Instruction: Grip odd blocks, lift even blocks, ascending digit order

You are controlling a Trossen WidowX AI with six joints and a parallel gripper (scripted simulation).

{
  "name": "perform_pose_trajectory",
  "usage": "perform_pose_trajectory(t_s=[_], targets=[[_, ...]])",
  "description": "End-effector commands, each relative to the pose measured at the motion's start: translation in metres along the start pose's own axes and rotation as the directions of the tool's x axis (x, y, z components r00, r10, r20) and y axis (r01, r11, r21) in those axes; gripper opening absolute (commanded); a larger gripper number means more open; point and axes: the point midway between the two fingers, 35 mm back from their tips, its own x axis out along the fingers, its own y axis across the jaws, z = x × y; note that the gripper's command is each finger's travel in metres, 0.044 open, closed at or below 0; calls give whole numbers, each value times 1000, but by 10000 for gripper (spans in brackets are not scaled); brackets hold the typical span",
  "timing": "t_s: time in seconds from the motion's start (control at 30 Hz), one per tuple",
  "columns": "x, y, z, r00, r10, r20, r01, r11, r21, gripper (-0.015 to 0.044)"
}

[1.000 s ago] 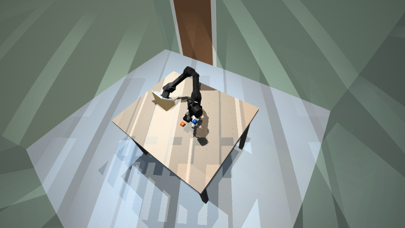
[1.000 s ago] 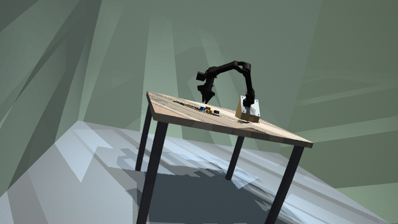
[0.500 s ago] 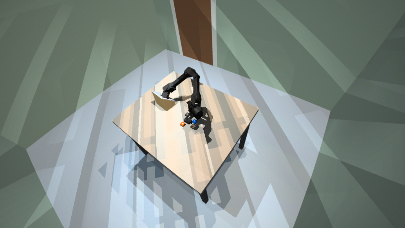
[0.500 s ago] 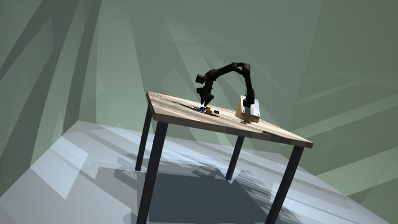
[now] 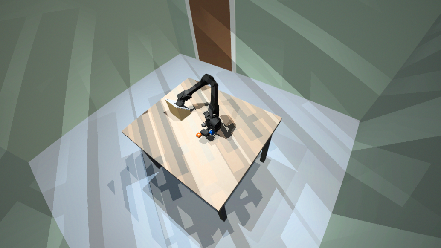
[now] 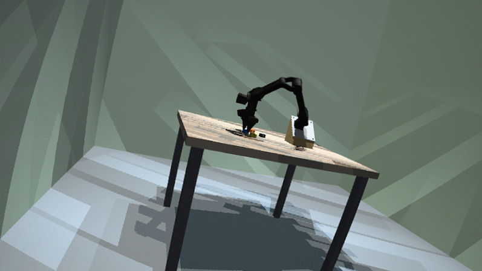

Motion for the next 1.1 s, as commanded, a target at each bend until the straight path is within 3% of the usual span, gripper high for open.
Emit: perform_pose_trajectory(t_s=[0.0, 0.2, 1.07], targets=[[2, 0, -1, 1000, 5, 0, -5, 1000, 6, 269], [2, 0, -1, 1000, 5, 0, -5, 1000, 6, 120], [-12, 0, -1, 1000, 4, 0, -4, 1000, 6, 120]])
